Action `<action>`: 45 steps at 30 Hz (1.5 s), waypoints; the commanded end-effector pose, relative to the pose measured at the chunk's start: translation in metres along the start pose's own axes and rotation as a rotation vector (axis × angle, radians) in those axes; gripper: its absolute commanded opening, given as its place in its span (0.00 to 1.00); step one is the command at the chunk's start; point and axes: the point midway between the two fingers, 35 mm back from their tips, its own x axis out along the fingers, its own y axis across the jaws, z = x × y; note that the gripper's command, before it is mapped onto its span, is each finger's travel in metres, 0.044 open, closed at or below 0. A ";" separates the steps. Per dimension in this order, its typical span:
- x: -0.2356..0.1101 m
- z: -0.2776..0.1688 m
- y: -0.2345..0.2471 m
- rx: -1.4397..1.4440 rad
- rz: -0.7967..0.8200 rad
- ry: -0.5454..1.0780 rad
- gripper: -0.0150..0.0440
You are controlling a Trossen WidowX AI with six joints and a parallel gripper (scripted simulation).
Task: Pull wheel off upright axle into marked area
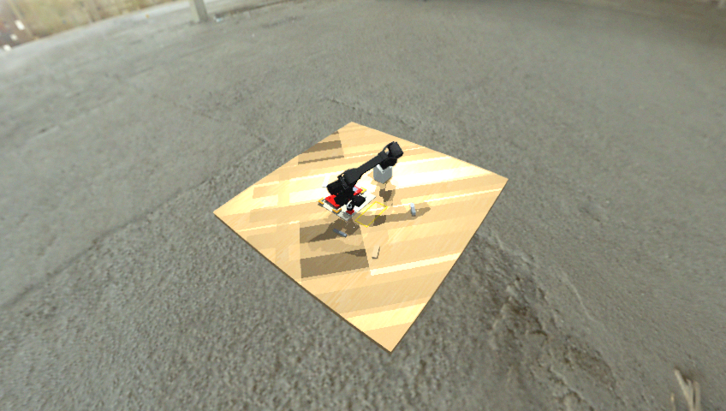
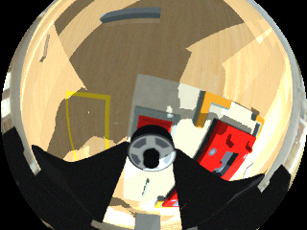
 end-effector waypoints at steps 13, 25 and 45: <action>-0.018 -0.001 -0.002 0.019 0.000 -0.016 0.25; -0.022 -0.001 -0.003 0.020 0.000 -0.017 0.25; -0.028 -0.002 -0.003 0.021 0.001 -0.019 0.25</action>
